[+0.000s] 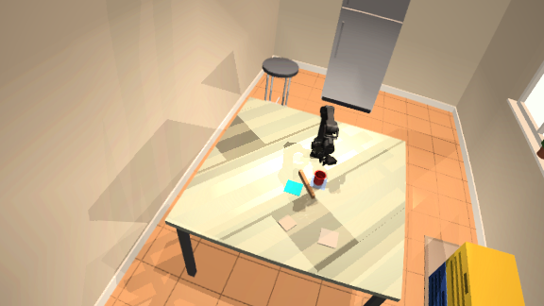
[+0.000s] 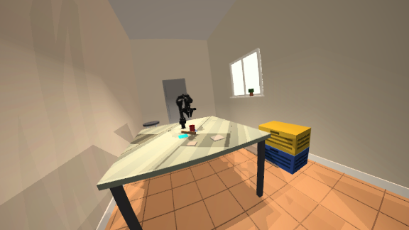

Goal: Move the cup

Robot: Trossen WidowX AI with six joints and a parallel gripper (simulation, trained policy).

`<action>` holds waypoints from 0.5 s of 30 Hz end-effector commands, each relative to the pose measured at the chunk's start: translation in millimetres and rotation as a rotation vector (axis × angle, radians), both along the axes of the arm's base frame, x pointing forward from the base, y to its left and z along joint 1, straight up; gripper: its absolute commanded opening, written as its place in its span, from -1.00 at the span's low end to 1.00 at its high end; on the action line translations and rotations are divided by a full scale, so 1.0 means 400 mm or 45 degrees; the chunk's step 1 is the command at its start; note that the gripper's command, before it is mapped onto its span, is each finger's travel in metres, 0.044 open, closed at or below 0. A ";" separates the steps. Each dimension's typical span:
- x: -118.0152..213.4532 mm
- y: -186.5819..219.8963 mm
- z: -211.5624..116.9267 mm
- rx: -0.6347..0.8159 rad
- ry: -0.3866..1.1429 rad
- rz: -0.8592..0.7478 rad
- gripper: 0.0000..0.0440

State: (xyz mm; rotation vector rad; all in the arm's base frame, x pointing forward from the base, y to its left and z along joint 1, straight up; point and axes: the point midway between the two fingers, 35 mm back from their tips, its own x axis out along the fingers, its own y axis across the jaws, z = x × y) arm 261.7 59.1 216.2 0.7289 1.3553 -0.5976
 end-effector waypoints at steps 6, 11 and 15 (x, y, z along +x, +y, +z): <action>-0.017 -0.018 -0.056 -0.057 0.135 -0.057 -0.34; -0.026 -0.023 -0.083 -0.079 0.181 -0.079 -0.32; -0.032 -0.025 -0.105 -0.094 0.214 -0.093 -0.30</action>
